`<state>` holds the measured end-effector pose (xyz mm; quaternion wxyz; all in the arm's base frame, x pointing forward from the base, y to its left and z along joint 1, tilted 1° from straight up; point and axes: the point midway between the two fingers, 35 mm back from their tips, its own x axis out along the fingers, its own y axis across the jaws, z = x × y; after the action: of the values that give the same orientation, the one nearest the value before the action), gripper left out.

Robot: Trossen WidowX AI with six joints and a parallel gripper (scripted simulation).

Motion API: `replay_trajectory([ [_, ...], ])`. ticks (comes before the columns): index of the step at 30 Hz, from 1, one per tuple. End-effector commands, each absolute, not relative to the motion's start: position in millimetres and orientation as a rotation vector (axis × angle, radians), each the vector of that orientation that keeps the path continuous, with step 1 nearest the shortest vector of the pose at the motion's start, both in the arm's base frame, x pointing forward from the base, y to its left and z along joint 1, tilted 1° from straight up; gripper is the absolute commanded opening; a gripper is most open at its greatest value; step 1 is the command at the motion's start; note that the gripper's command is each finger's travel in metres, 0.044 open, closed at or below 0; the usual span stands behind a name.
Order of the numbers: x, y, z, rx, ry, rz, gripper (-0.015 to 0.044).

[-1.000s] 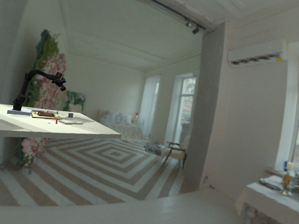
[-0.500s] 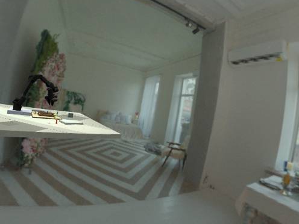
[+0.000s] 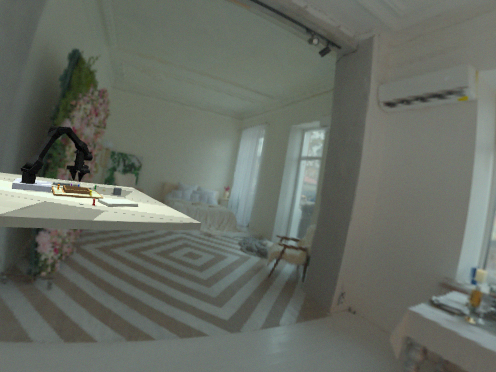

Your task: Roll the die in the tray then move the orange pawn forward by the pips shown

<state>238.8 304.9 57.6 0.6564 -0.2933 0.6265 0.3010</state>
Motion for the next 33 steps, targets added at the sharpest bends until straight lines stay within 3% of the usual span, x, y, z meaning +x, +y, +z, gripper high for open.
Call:
replay_trajectory([
  [1, 238, 302, 48, -0.68, 1.428, 0.681, 0.0275],
  [24, 239, 303, 16, -0.68, 1.428, 0.681, 0.0275],
  [30, 239, 303, 16, -0.68, 1.428, 0.681, 0.0118],
  [33, 239, 303, 16, -0.68, 1.428, 0.681, 0.0097],
])
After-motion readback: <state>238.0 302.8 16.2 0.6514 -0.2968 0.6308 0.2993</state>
